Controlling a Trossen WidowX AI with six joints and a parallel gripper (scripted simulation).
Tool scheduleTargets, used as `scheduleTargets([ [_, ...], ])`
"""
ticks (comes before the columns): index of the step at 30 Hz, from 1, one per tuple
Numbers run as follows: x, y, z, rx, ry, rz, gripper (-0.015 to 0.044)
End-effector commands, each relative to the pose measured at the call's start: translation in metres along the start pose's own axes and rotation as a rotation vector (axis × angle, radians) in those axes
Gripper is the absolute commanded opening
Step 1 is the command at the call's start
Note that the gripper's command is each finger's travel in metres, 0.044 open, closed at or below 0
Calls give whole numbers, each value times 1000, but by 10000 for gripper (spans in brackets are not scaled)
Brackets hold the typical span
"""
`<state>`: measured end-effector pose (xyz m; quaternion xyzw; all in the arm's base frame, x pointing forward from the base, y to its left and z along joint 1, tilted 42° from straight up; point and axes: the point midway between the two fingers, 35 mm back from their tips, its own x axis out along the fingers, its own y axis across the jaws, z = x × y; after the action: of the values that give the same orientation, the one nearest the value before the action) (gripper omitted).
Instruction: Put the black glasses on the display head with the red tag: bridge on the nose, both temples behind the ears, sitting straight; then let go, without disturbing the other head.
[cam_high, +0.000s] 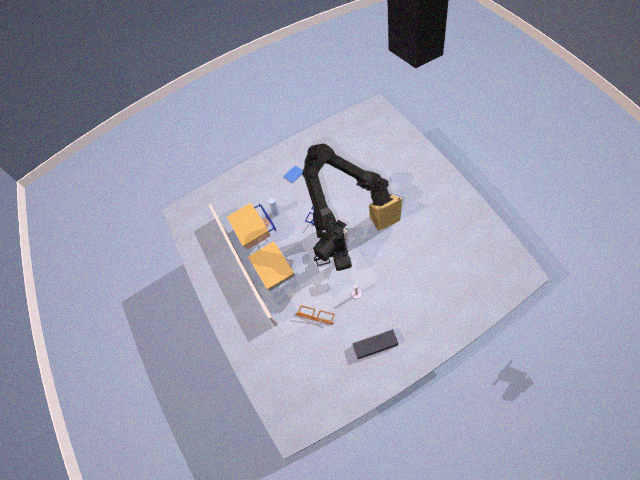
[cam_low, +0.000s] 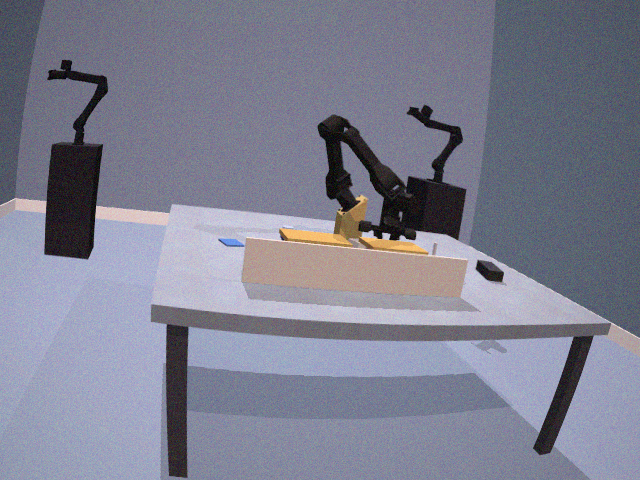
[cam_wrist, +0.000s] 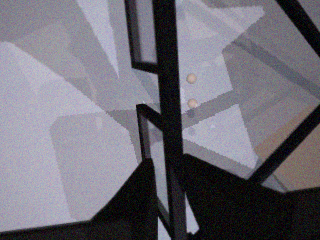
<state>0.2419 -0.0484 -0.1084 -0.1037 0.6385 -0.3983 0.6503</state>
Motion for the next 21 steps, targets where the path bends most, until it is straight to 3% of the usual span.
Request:
scheduleTargets([
  [1, 0, 0, 0, 1, 0, 0, 33],
  [6, 0, 0, 0, 1, 0, 0, 0],
  [12, -3, 1, 1, 0, 0, 1, 0],
  [21, -56, 4, 3, -3, -1, 7, 0],
])
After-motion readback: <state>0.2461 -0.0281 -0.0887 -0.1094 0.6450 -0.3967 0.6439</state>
